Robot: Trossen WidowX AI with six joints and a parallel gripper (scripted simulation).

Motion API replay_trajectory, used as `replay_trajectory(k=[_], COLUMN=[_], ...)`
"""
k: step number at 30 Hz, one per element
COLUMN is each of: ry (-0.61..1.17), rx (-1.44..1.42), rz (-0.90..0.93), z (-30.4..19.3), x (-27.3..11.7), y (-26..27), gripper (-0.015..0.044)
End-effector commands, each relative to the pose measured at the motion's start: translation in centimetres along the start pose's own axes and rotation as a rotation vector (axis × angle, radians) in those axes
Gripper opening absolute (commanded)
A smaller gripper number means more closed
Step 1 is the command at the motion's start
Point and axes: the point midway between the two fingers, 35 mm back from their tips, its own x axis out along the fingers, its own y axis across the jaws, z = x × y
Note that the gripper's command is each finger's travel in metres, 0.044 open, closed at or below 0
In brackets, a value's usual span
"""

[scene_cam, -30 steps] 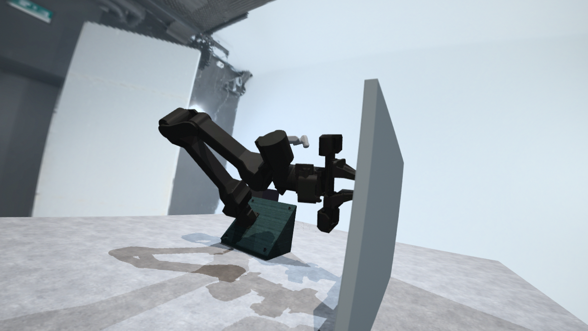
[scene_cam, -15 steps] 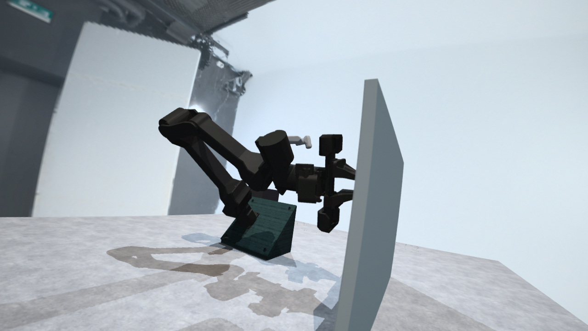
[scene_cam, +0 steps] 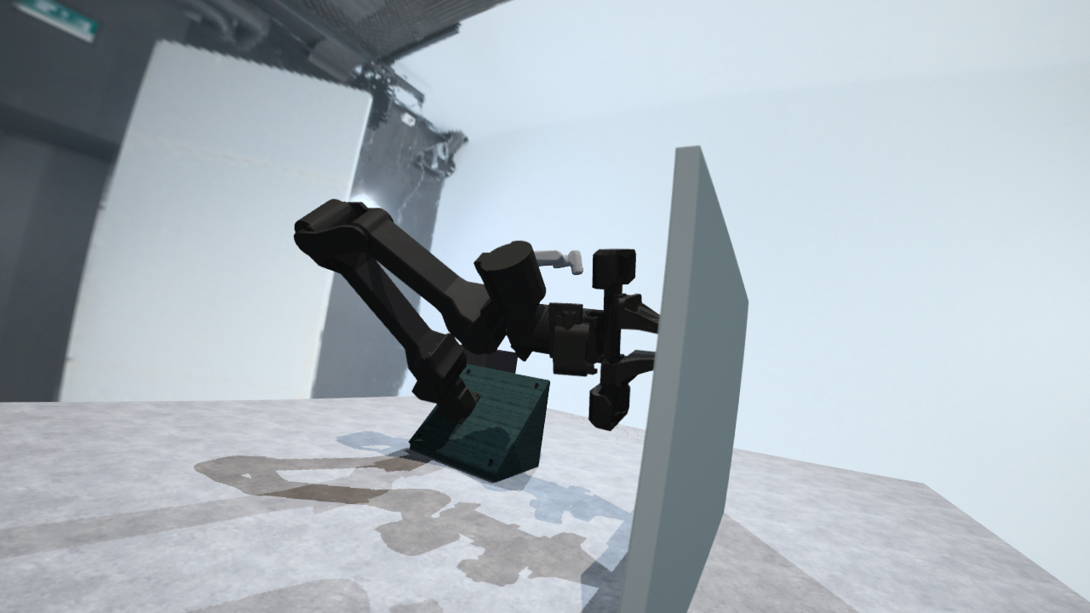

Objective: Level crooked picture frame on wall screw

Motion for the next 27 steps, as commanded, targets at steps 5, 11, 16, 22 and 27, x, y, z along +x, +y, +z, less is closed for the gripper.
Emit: replay_trajectory(k=[5, 11, 16, 22, 27], ry=[0.008, 0.008, 0.008, 0.008, 0.008], rx=[0.005, 0.005, 0.005, 0.005, 0.005], rz=[0.013, 0.013, 0.013, 0.013, 0.013], z=[-0.59, -0.61, -0.62, -0.62, -0.64], x=[-0.01, -0.01, -0.01, -0.01, -0.01], y=[0.38, 0.28, 0.35, 0.33, 0.29], gripper=[0.0, 0.0, 0.0, 0.0, 0.0])
